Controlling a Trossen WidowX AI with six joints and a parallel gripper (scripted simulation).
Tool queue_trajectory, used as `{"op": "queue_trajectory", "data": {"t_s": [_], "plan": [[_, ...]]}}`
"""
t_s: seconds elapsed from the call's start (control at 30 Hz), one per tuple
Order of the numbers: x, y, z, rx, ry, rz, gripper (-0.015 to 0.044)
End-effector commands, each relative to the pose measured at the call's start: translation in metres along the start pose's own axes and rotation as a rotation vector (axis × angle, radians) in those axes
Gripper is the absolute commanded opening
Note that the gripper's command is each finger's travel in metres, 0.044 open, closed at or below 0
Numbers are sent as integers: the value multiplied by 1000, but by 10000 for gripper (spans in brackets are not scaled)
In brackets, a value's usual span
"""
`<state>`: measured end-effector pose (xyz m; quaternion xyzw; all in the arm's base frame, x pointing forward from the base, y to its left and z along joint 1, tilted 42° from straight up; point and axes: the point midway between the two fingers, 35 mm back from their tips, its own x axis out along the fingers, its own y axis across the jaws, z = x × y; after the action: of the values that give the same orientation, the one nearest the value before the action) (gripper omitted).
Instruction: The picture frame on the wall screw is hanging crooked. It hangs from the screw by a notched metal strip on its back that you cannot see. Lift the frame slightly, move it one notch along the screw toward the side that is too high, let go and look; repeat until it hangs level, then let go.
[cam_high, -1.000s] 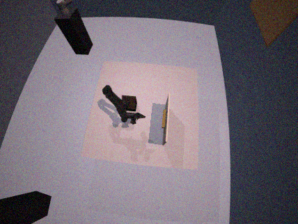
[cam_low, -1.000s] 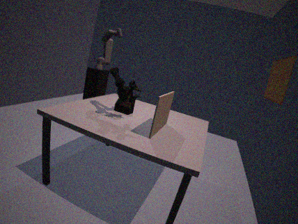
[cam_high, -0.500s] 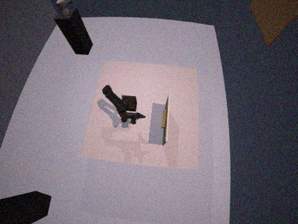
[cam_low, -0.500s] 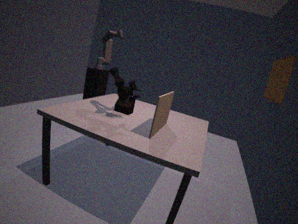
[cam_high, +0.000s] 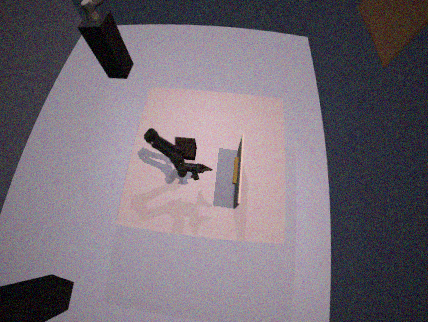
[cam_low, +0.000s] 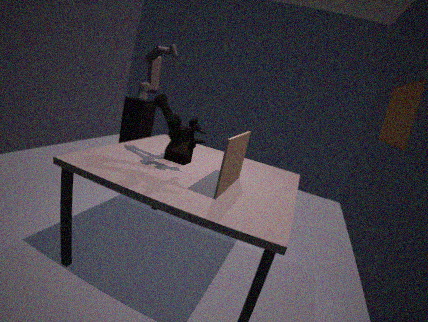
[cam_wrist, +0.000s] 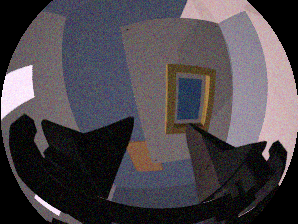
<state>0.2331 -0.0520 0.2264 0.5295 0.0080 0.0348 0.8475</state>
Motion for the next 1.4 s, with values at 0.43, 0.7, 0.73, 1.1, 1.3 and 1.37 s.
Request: {"op": "queue_trajectory", "data": {"t_s": [0.43,0.7,0.73,1.1,1.3,1.37], "plan": [[36,-30,-11,-120,5,-12,260],[37,-30,-11,-120,5,-12,260],[39,-29,-11,-120,5,-12,260],[111,-30,-10,-119,3,-9,260],[116,-31,-12,-118,3,-9,260],[116,-31,-12,-118,3,-9,260]]}}
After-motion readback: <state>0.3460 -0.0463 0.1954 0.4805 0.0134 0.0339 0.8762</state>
